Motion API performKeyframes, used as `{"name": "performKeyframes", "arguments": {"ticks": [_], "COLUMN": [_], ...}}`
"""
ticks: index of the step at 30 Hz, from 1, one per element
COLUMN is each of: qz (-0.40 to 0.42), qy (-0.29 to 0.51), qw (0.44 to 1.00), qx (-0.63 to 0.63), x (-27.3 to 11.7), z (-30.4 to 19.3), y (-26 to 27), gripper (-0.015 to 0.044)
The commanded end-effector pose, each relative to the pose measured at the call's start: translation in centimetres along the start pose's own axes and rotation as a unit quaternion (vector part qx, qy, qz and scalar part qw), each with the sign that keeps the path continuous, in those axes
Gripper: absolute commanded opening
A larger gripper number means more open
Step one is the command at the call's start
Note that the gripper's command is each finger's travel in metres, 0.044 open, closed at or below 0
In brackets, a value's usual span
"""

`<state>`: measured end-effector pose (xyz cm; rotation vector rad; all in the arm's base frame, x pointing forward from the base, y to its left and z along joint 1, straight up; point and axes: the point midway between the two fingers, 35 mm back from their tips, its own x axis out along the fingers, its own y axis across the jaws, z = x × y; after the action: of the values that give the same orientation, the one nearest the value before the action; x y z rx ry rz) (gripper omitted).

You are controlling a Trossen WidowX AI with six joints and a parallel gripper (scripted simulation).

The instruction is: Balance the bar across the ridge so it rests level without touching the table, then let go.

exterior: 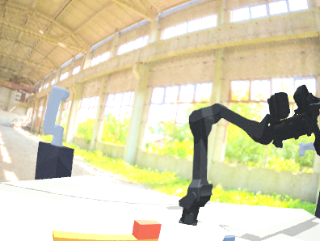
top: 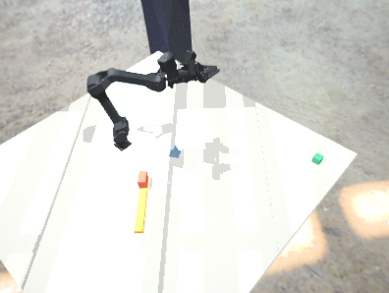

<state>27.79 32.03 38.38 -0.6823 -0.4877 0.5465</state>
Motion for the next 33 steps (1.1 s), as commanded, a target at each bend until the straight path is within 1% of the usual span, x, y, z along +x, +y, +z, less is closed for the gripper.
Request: {"name": "performKeyframes", "arguments": {"ticks": [1,9,17,25,33], "qz": [0.01,0.025,0.031,0.026,0.008], "qy": [0.037,0.123,0.211,0.298,0.382], "qw": [0.999,0.991,0.974,0.947,0.908], "qx": [0.007,0.036,0.073,0.12,0.17], "x": [0.9,2.1,2.3,1.4,-0.5], "z": [-2.4,-7.8,-13.3,-18.7,-23.8], "y": [-0.2,-1.4,-3.0,-4.9,-7.0], "gripper": [0.0315,0.0315,0.0315,0.0315,0.0315]}}
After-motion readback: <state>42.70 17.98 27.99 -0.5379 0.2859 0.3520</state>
